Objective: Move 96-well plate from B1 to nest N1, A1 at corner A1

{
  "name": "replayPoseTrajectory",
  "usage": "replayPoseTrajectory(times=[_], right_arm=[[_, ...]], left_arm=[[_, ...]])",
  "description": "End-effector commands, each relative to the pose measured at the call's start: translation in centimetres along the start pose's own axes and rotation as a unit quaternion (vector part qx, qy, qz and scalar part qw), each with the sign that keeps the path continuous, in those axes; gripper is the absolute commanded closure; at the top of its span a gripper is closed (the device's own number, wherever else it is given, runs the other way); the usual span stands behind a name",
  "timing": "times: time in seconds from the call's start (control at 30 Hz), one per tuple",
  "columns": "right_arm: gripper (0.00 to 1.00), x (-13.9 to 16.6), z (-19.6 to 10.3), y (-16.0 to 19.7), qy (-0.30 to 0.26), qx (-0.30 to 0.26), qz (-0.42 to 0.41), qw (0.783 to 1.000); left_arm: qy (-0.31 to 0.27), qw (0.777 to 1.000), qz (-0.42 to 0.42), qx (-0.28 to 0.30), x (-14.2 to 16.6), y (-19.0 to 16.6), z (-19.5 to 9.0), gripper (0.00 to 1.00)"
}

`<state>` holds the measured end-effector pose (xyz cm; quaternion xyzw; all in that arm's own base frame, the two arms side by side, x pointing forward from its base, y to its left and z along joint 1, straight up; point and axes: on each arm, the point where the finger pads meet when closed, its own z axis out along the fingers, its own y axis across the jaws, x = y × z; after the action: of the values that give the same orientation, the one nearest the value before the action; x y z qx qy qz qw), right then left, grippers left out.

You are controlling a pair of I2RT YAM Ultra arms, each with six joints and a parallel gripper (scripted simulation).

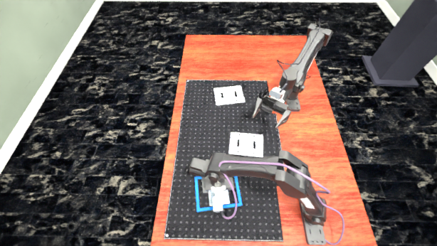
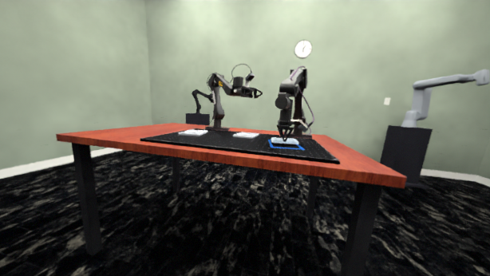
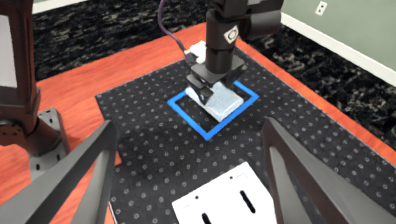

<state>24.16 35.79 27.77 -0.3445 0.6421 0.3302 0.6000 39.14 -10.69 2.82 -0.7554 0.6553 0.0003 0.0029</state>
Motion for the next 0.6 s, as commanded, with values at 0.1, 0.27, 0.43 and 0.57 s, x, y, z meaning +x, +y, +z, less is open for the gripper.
replayPoseTrajectory(times=[0.1,0.27,0.43,0.57], right_arm=[[0.0,-1.7,-0.3,-0.1,-0.024,0.006,-0.003,1.0],[0.0,-1.7,-0.3,-0.1,-0.024,0.006,-0.003,1.0],[0.0,-1.7,-0.3,-0.1,-0.024,0.006,-0.003,1.0],[0.0,-1.7,-0.3,-0.1,-0.024,0.006,-0.003,1.0]], left_arm=[[0.0,1.0,-0.002,0.017,-0.2,-1.4,-0.5,0.22],[-0.003,1.0,-0.002,0.01,-0.3,-1.1,-0.5,0.22],[-0.005,1.0,-0.001,0.005,-0.5,-0.7,-1.5,0.22],[-0.004,1.0,-0.001,0.008,-0.5,-0.7,-2.8,0.22]])
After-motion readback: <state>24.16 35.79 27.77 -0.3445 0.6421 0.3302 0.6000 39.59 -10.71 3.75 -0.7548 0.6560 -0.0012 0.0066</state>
